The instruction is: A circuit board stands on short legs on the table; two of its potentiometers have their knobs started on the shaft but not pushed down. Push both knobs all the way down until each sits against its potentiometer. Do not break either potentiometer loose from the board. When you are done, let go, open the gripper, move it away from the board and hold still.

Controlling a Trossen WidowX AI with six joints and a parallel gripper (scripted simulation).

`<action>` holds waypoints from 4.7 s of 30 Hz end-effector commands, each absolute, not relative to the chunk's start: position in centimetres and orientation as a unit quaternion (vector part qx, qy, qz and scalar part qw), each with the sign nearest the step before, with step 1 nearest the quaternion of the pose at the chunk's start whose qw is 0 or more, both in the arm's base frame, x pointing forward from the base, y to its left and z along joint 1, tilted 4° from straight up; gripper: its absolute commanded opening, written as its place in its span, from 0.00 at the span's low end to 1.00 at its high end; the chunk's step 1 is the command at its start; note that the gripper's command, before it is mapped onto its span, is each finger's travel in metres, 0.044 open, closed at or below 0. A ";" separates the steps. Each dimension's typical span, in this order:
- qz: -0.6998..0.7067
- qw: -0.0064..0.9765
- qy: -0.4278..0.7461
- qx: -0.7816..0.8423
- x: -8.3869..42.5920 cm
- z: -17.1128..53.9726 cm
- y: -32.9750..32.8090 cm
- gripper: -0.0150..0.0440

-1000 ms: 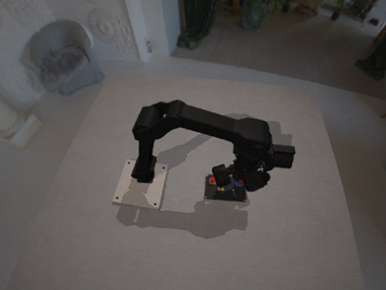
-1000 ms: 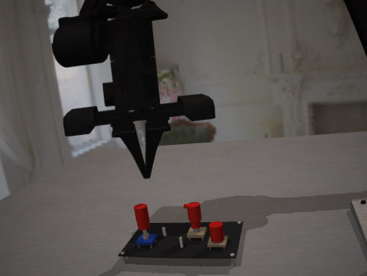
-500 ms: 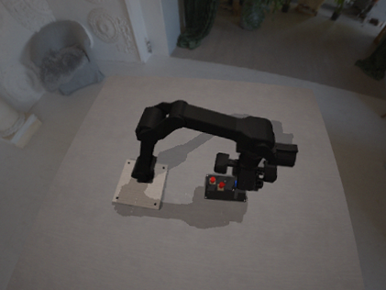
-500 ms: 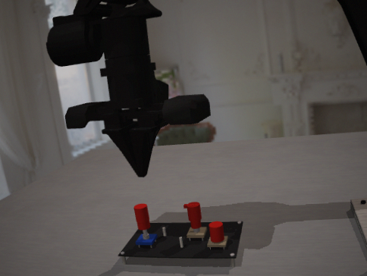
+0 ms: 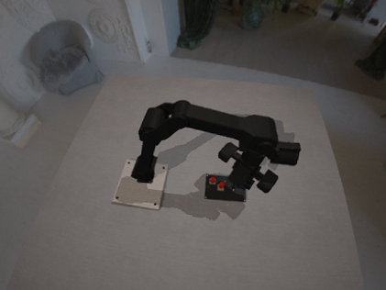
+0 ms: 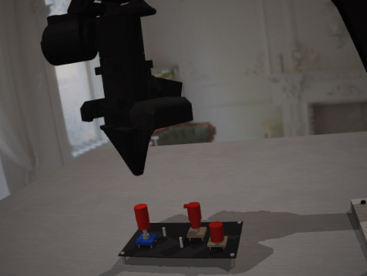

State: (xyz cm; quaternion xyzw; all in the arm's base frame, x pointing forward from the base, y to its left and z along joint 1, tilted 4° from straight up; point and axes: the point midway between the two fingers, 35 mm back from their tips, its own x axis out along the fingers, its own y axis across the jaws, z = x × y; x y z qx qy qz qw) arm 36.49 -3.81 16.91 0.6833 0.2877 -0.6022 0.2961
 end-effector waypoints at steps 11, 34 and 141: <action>-0.662 0.116 0.128 0.729 36.9 17.0 -3.6 0.25; -0.669 0.071 0.087 0.734 37.2 14.9 -3.5 0.25; -0.669 0.071 0.088 0.734 37.5 11.4 -3.4 0.25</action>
